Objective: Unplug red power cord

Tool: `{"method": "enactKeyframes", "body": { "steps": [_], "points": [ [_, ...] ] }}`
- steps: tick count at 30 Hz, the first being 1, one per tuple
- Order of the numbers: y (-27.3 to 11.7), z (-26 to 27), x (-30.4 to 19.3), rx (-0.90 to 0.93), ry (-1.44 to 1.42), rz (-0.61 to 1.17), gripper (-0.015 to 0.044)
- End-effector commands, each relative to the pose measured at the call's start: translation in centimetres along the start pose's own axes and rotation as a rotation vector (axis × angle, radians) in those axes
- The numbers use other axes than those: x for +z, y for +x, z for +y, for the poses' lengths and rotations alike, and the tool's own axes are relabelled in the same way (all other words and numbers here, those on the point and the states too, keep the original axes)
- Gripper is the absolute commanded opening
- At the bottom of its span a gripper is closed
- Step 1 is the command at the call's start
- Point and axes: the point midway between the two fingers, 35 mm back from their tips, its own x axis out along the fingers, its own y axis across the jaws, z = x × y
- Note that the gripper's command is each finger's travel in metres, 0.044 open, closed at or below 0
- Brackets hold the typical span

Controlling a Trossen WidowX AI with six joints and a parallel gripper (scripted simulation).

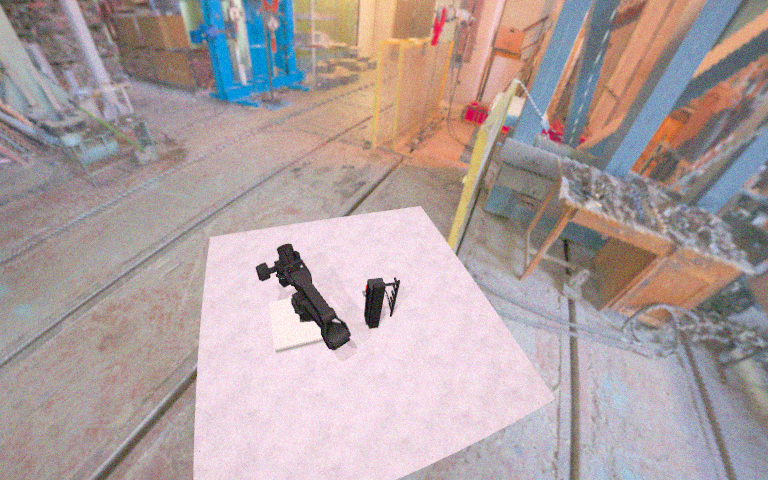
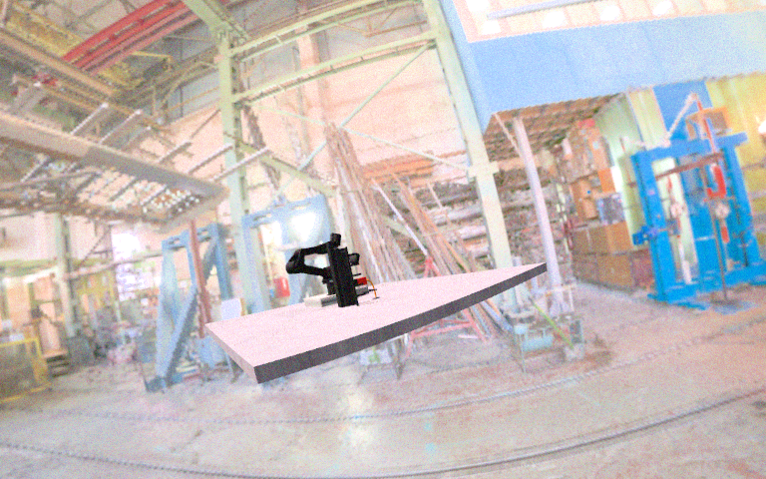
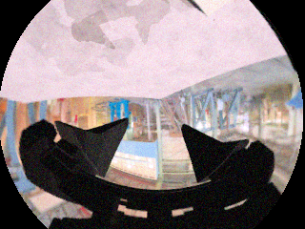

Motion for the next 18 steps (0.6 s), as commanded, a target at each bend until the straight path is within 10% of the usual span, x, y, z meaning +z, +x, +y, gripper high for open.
{"method": "enactKeyframes", "body": {
  "steps": [1, 9, 18],
  "points": [
    [0.0, 0.2, 0.0, 0.009, 0.013, -0.004, 0.0374],
    [-1.0, 8.2, -1.1, 0.399, 0.613, -0.088, 0.0164],
    [-5.7, 18.0, -0.3, 0.889, 1.383, 0.000, 0.0160]
  ]
}}
